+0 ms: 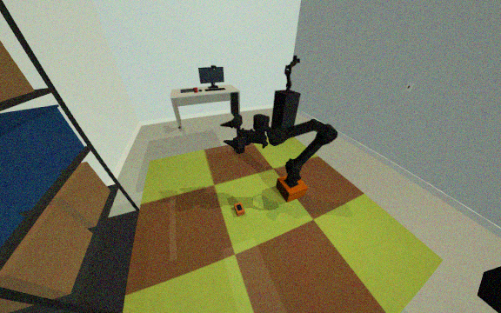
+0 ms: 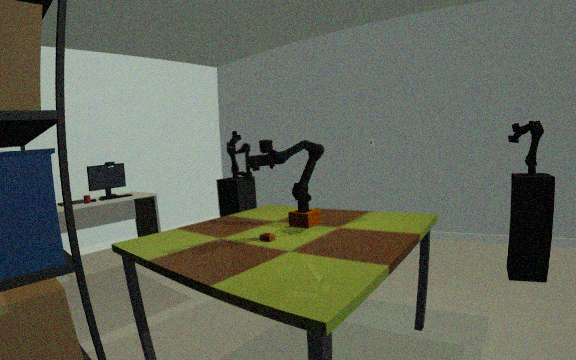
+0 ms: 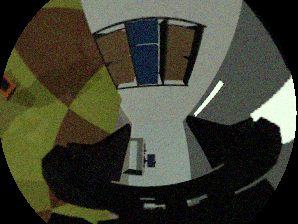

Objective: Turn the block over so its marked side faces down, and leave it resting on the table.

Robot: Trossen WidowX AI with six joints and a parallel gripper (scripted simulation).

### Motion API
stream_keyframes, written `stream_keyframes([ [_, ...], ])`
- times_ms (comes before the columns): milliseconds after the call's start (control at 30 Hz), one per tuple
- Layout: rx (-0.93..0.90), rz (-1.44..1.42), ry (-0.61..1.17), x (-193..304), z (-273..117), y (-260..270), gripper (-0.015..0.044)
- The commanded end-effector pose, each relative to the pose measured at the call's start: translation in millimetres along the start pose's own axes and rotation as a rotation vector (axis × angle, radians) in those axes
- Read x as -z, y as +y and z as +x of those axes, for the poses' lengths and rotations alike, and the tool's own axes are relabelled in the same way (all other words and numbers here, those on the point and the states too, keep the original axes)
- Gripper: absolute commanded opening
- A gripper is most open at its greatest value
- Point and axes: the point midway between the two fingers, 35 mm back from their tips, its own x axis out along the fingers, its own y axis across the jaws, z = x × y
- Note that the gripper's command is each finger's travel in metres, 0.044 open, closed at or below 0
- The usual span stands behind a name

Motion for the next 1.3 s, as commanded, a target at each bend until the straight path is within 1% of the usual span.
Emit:
stream_keyframes([
  [0, -0.286, 0.256, -0.102, -46.2, 18.7, 53.0, 0.0440],
  [67, -0.388, 0.331, -0.114, -61.3, 20.7, 69.5, 0.0440],
  [167, -0.605, 0.474, -0.105, -90.7, 18.5, 103.1, 0.0440],
  [267, -0.854, 0.613, -0.032, -120.5, 6.4, 139.9, 0.0440],
  [433, -1.200, 0.765, 0.213, -155.5, -28.1, 188.4, 0.0440],
  [533, -1.360, 0.813, 0.426, -169.9, -54.7, 210.5, 0.0440],
  [600, -1.434, 0.825, 0.579, -176.8, -72.8, 221.2, 0.0440],
  [667, -1.459, 0.826, 0.646, -179.1, -80.3, 225.0, 0.0440],
  [933, -1.460, 0.826, 0.648, -179.4, -83.0, 225.2, 0.0440],
  [1067, -1.460, 0.826, 0.648, -182.8, -82.2, 257.4, 0.0440],
  [1267, -1.460, 0.826, 0.648, -183.5, -83.1, 265.1, 0.0440],
])
